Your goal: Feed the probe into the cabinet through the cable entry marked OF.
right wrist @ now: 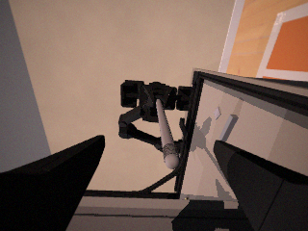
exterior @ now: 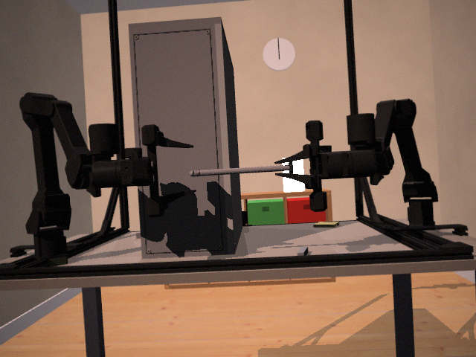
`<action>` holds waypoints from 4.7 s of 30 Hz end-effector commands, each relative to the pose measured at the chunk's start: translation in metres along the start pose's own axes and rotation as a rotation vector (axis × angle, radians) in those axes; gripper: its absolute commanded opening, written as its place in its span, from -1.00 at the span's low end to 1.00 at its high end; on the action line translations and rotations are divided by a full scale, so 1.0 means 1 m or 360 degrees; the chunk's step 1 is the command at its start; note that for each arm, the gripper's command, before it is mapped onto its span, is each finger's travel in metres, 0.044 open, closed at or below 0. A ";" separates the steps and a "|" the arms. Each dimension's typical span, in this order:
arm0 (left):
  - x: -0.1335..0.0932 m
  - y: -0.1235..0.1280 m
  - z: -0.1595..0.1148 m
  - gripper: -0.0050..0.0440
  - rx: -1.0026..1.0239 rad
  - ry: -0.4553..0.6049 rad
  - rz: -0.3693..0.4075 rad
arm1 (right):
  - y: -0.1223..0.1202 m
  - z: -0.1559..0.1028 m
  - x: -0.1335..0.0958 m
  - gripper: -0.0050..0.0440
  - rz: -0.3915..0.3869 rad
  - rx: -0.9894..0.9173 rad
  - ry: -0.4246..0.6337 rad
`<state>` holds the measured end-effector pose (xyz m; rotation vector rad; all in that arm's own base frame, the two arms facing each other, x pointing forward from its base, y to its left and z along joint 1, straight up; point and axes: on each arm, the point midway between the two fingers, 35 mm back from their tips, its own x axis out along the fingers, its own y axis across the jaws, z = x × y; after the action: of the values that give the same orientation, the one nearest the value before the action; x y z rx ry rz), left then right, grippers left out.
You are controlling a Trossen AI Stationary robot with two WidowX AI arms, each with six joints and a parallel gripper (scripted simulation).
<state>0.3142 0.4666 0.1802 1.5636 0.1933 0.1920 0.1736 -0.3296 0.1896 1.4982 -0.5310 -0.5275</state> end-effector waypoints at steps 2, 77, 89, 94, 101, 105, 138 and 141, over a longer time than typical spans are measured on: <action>0.000 0.000 0.000 -0.80 -0.0002 0.0004 0.0001 | 0.000 0.001 0.000 1.00 0.0000 0.0000 -0.0009; 0.000 0.000 0.000 -0.80 -0.0002 0.0004 0.0001 | 0.435 -0.172 -0.361 1.00 0.0362 -0.2862 -0.2453; 0.000 0.000 0.000 -0.80 -0.0002 0.0004 0.0001 | 0.436 -0.158 -0.369 1.00 0.1033 -0.2489 -0.1840; 0.000 0.000 0.000 -0.80 -0.0002 0.0004 0.0001 | 0.436 -0.152 -0.370 1.00 0.1250 -0.2328 -0.1605; 0.000 0.000 0.000 -0.80 -0.0002 0.0004 0.0001 | 0.436 -0.142 -0.370 1.00 0.1588 -0.2022 -0.1189; 0.000 0.000 0.000 -0.80 -0.0002 0.0004 0.0001 | 0.436 -0.135 -0.369 1.00 0.1752 -0.1841 -0.0962; 0.000 0.000 0.000 -0.80 -0.0002 0.0004 0.0001 | 0.424 -0.066 -0.327 1.00 0.1738 -0.0809 -0.0709; 0.000 0.000 0.000 -0.80 -0.0002 0.0004 0.0001 | 0.420 -0.060 -0.325 1.00 0.1695 -0.0755 -0.0752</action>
<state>0.3143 0.4667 0.1800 1.5632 0.1933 0.1918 -0.0409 -0.0679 0.6134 0.4351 -1.3260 -0.0729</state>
